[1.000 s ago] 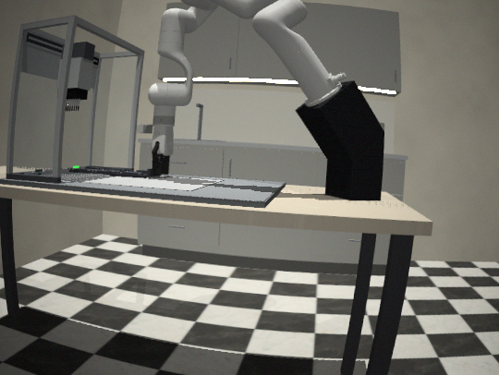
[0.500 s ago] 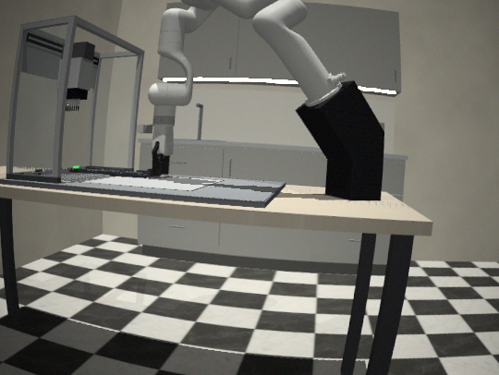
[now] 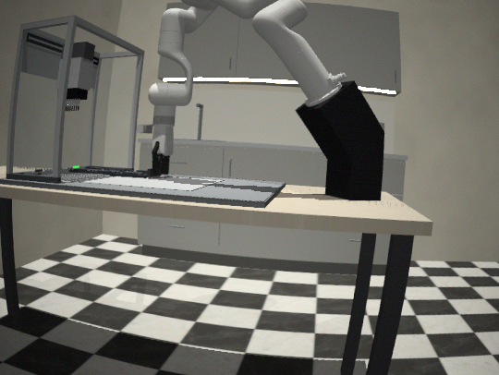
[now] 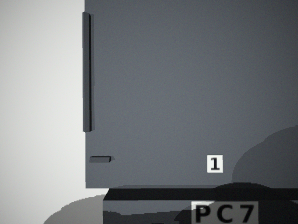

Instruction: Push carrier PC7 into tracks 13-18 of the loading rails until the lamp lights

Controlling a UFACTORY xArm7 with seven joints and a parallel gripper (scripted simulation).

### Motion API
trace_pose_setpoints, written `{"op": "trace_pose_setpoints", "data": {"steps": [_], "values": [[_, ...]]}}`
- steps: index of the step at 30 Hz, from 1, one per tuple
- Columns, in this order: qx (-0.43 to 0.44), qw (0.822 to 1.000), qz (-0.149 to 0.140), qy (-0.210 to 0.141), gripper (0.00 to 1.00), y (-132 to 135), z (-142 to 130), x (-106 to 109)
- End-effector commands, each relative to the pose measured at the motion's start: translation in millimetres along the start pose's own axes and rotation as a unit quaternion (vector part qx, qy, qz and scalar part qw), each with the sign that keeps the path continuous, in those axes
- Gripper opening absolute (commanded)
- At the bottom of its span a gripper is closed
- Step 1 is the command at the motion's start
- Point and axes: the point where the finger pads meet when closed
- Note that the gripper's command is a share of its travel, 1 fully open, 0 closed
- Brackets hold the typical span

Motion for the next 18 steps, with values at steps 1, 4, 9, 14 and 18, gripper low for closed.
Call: {"op": "trace_pose_setpoints", "data": {"steps": [1, 4, 9, 14, 18], "values": [[0.0, 1.0, -0.002, 0.001, 0.82, 1.4, 1.2, 1.1], [0.0, 1.0, -0.002, 0.001, 0.82, 1.3, -0.2, 1.1], [0.0, 1.0, -0.002, 0.001, 0.82, 0.8, -2.8, 1.1], [0.0, 1.0, -0.002, 0.001, 0.82, 0.3, -5.5, 1.0], [0.0, 1.0, -0.002, 0.001, 0.82, 0.0, -7.1, 1.0]]}}
Point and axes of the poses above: the point where the finger pads meet when closed, its own x axis back along the fingers, its own y axis across the jaws, z = x × y, and after that the axes turned 10 degrees about x, right-handed
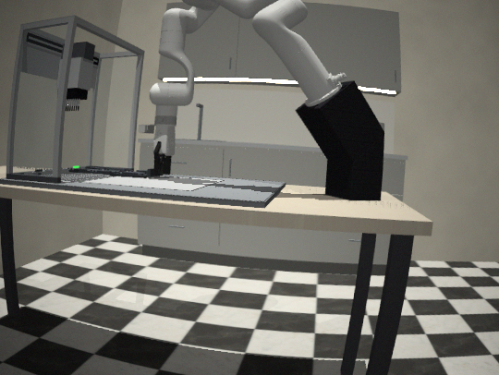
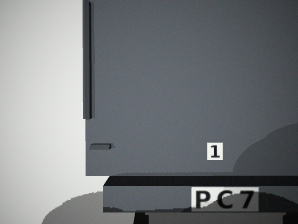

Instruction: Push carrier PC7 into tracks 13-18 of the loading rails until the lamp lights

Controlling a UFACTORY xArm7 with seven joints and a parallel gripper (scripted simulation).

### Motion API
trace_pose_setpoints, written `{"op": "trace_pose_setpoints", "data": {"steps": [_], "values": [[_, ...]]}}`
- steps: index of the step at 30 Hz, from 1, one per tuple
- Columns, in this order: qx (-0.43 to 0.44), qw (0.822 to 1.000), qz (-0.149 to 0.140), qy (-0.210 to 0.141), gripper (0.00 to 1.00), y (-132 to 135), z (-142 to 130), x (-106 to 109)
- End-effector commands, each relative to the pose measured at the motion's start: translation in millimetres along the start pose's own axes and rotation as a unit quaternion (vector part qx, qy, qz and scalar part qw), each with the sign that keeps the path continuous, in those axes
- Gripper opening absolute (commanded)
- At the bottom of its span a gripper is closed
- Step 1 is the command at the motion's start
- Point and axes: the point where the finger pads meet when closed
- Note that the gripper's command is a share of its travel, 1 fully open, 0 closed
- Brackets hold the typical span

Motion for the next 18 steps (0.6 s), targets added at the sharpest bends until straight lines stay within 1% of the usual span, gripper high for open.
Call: {"op": "trace_pose_setpoints", "data": {"steps": [1, 9, 18], "values": [[0.0, 1.0, -0.002, 0.001, 0.82, 1.2, -0.8, 0.9], [0.0, 1.0, -0.002, 0.001, 0.82, 1.2, -0.8, 2.6], [0.0, 1.0, -0.002, 0.001, 0.82, 1.2, -0.9, 17.6]]}}
Point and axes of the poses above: the point where the finger pads meet when closed, its own x axis back along the fingers, its own y axis across the jaws, z = x × y, and after that the axes turned 10 degrees about x, right-handed
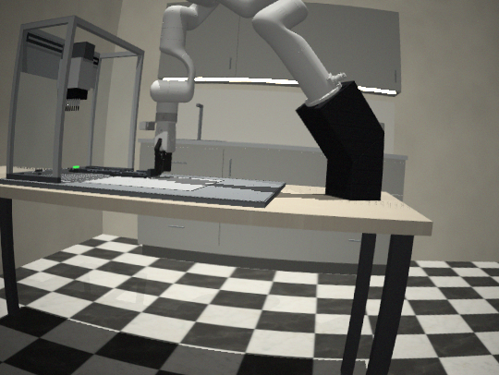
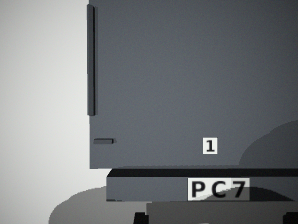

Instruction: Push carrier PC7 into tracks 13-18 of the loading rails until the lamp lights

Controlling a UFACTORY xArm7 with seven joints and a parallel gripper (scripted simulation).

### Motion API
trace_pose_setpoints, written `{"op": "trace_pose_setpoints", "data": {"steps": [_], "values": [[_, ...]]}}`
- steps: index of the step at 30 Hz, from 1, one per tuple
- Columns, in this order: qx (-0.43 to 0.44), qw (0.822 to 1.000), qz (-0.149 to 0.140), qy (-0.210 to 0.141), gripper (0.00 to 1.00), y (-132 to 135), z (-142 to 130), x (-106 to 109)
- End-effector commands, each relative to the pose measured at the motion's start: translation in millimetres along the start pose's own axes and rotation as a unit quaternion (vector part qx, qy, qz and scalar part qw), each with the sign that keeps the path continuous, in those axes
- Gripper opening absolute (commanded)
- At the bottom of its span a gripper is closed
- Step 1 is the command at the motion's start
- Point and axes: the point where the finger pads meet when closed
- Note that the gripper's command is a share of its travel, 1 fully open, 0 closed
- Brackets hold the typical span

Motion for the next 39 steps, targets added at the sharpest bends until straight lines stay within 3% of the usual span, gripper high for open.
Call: {"op": "trace_pose_setpoints", "data": {"steps": [1, 39], "values": [[0.0, 1.0, -0.001, 0.001, 0.82, 1.3, 0.7, 8.8], [0.0, 1.0, -0.001, 0.001, 0.82, 1.3, 0.6, 65.4]]}}
Point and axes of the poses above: the point where the finger pads meet when closed, its own x axis back along the fingers, its own y axis across the jaws, z = x × y, and after that the axes turned 10 degrees about x, right-handed
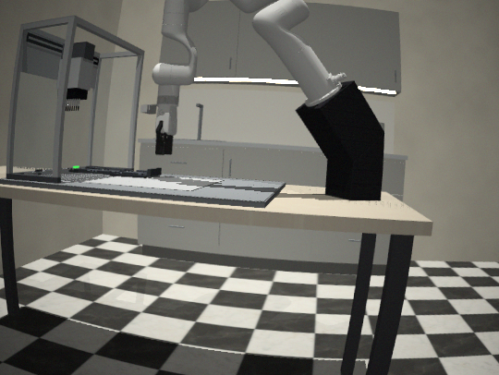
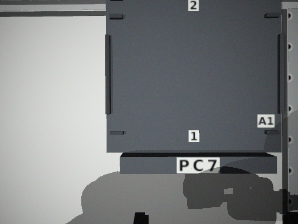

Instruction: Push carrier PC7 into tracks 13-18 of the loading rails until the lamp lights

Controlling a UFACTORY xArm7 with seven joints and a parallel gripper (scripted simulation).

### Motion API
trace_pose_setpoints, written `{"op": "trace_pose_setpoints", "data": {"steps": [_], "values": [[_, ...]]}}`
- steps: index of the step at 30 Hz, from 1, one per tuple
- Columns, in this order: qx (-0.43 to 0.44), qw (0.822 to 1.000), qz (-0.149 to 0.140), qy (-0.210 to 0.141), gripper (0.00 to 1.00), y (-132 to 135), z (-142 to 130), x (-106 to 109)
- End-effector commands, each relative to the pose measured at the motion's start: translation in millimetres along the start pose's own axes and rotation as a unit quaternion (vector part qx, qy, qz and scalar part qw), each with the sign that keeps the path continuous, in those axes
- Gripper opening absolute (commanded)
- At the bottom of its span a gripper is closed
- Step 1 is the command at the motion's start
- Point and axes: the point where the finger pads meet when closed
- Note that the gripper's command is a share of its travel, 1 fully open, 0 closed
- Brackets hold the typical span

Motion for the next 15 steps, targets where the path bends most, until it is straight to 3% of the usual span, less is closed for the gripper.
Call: {"op": "trace_pose_setpoints", "data": {"steps": [1, 15], "values": [[0.0, 1.0, -0.001, 0.001, 0.82, 1.3, 0.7, 9.3], [0.0, 1.0, -0.001, 0.001, 0.82, 1.3, 0.6, 29.3]]}}
Point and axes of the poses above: the point where the finger pads meet when closed, its own x axis back along the fingers, its own y axis across the jaws, z = x × y, and after that the axes turned 10 degrees about x, right-handed
